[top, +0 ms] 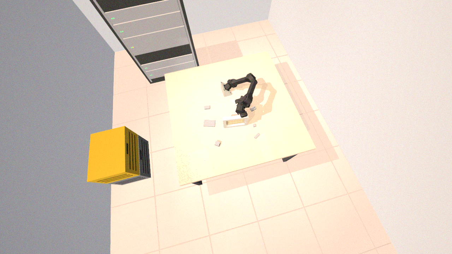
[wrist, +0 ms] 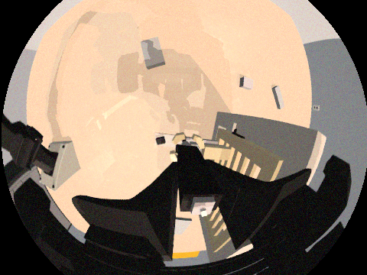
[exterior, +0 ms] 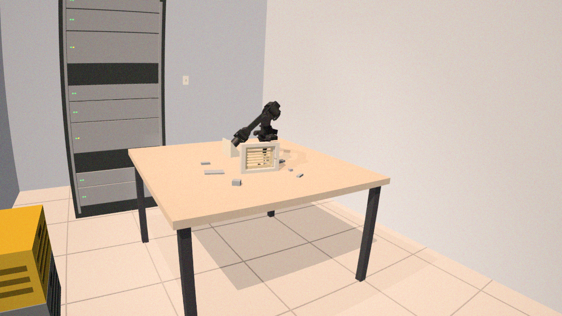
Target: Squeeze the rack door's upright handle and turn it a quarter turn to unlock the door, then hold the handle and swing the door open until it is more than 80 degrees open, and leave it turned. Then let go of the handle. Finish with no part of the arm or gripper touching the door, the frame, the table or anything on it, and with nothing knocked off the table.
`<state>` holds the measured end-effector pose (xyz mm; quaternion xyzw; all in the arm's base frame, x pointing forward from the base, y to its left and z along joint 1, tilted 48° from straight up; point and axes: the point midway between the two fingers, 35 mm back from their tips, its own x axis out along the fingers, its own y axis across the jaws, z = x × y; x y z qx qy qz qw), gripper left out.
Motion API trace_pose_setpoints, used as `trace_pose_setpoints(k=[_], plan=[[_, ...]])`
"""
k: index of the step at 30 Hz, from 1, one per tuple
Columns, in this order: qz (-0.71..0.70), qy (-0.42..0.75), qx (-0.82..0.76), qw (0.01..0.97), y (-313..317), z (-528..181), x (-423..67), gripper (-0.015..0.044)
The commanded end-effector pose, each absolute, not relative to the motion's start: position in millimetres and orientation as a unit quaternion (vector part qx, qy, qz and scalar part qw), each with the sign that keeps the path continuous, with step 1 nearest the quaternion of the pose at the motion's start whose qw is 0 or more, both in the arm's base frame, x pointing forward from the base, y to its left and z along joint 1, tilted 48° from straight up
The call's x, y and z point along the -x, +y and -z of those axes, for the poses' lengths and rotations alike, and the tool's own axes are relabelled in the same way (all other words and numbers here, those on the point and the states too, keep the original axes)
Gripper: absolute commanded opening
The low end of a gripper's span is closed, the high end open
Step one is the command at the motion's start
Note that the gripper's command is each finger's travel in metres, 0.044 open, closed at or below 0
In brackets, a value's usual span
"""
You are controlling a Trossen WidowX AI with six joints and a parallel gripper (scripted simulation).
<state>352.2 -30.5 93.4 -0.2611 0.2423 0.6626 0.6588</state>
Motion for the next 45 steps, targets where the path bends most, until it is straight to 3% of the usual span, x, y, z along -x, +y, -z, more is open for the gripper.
trace_pose_setpoints(k=[1, 17, 28, 45], plan=[[-0.680, 0.188, 0.316, 0.634, -29.5, -92.3, -353.2, 0.0014], [-0.681, 0.186, 0.318, 0.633, -29.5, -92.3, -353.2, 0.0014], [-0.681, 0.186, 0.318, 0.633, -29.5, -92.3, -353.2, 0.0286], [-0.562, 0.427, 0.058, 0.706, -29.5, -92.3, -353.2, 0.0286]])
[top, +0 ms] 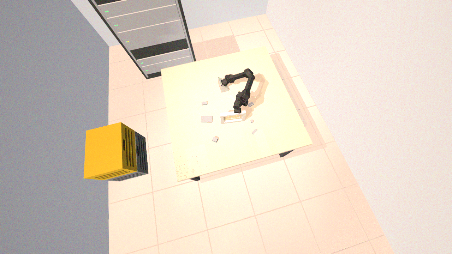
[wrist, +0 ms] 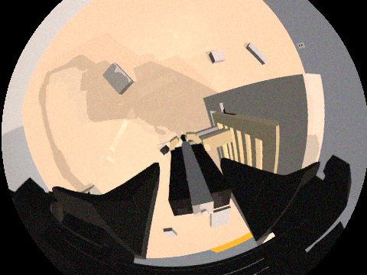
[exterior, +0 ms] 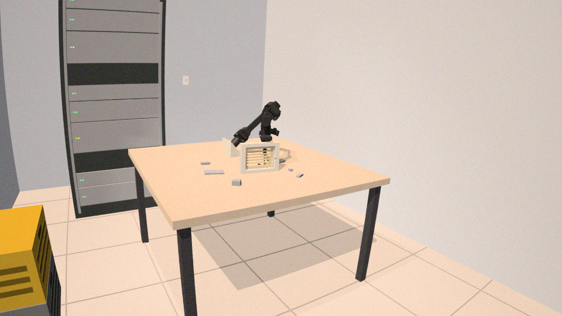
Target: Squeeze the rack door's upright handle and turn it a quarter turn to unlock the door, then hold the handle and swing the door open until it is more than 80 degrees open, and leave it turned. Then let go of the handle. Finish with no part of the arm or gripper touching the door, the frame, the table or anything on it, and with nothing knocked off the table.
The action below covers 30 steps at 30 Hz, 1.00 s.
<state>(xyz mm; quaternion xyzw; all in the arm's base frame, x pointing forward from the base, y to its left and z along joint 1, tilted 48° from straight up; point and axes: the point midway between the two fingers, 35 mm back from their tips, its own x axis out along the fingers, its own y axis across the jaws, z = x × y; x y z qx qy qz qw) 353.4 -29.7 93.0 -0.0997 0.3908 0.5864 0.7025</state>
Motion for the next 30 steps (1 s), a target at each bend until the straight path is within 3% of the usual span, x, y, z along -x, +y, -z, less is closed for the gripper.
trace_pose_setpoints(k=[1, 15, 30], plan=[[-0.551, 0.441, 0.041, 0.707, -29.5, -92.3, -353.2, 0.0286], [-0.368, 0.602, -0.202, 0.679, -29.5, -92.4, -353.2, 0.0286], [-0.125, 0.694, -0.435, 0.559, -29.5, -92.4, -353.2, 0.0286]])
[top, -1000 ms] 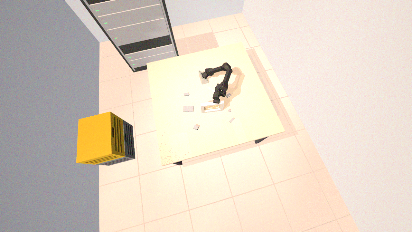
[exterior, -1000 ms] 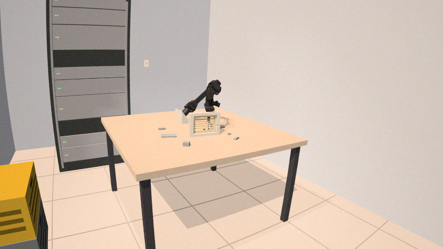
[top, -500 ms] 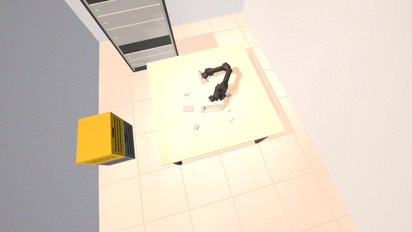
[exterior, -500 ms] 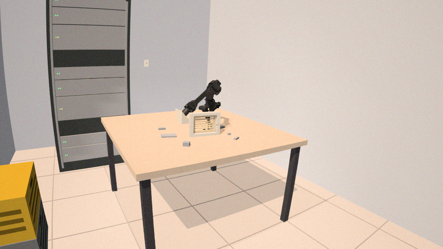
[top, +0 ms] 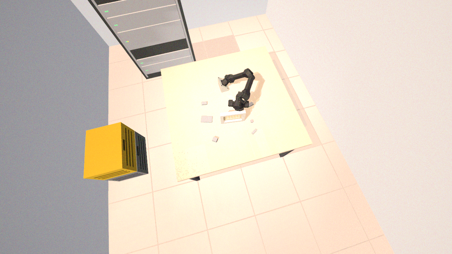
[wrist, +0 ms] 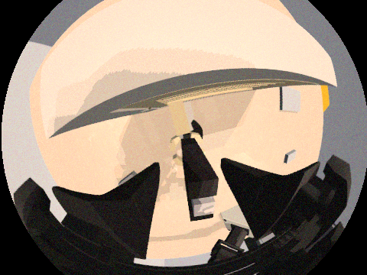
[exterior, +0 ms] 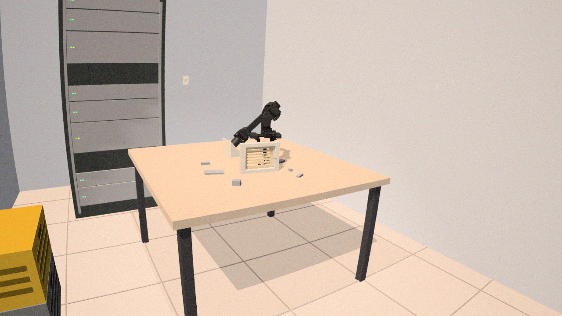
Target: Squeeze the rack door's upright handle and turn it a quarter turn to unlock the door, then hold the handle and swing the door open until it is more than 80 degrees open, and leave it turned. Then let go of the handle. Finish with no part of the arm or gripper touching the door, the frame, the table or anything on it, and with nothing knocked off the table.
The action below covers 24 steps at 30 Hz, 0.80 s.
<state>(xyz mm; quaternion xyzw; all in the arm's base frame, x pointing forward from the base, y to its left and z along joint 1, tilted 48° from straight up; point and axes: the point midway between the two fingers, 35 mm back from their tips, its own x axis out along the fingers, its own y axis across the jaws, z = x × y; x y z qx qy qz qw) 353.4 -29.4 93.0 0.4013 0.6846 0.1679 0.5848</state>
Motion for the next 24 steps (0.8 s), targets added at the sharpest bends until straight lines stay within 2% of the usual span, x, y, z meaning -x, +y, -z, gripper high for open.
trace_pose_setpoints(k=[1, 12, 24], plan=[[-0.108, 0.697, -0.449, 0.548, -29.5, -92.4, -353.2, 0.0286], [0.084, 0.701, -0.580, 0.407, -29.5, -92.4, -353.2, 0.0286], [0.286, 0.645, -0.674, 0.220, -29.5, -92.4, -353.2, 0.0286]])
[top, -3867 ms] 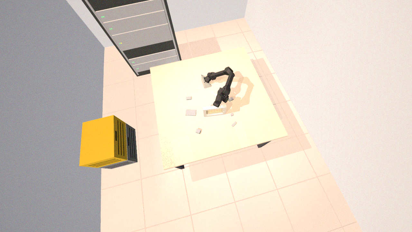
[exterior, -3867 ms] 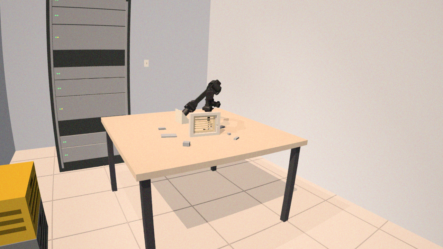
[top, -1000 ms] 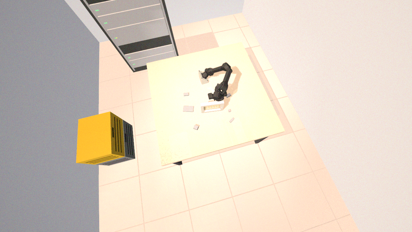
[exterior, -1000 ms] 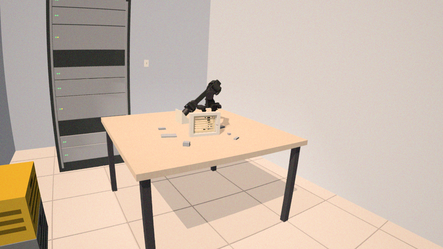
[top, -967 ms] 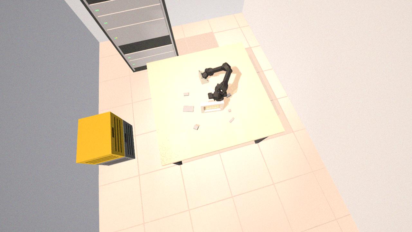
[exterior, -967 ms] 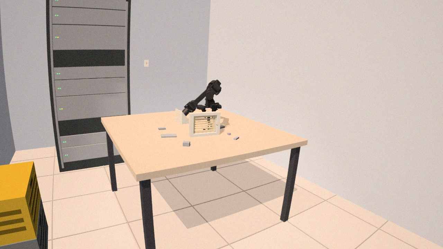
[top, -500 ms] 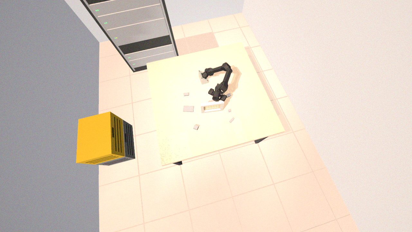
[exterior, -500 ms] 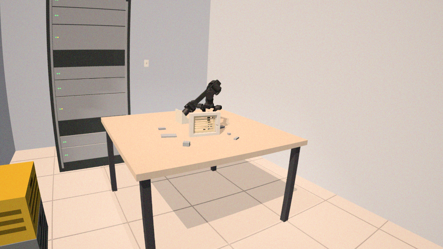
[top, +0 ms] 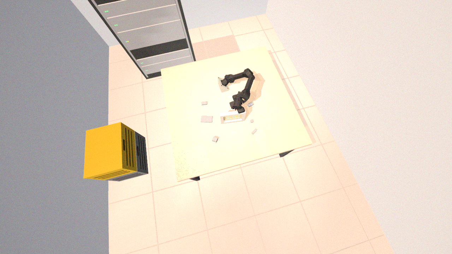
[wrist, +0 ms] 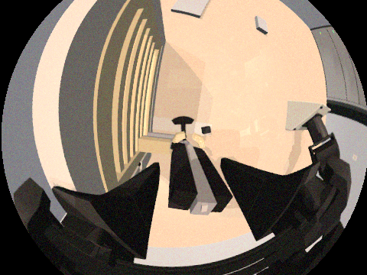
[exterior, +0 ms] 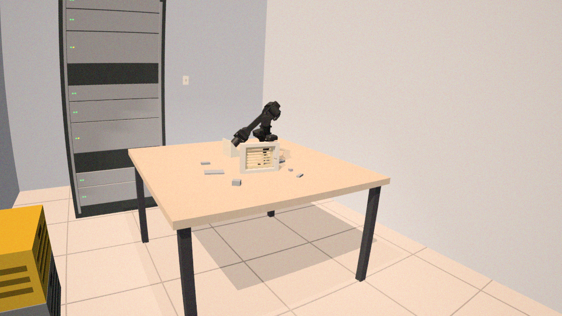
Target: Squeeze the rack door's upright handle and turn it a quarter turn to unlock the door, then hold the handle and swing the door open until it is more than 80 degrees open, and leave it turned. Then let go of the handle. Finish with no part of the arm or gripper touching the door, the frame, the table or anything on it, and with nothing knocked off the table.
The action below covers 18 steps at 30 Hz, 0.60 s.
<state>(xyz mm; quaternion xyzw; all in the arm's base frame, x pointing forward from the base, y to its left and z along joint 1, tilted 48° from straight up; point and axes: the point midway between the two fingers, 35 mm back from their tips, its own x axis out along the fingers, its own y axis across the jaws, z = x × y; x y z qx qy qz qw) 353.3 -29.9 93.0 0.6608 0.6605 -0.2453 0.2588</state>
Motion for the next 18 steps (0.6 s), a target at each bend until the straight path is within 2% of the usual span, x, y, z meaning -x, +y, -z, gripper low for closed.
trace_pose_setpoints(k=[1, 5, 10, 18], plan=[[0.301, 0.638, -0.679, 0.203, -29.5, -92.4, -353.2, 0.0286], [0.353, 0.611, -0.693, 0.146, -29.5, -92.4, -353.2, 0.0286], [0.355, 0.610, -0.694, 0.144, -29.5, -92.4, -353.2, 0.0286], [0.355, 0.610, -0.694, 0.144, -29.5, -92.4, -353.2, 0.0233]])
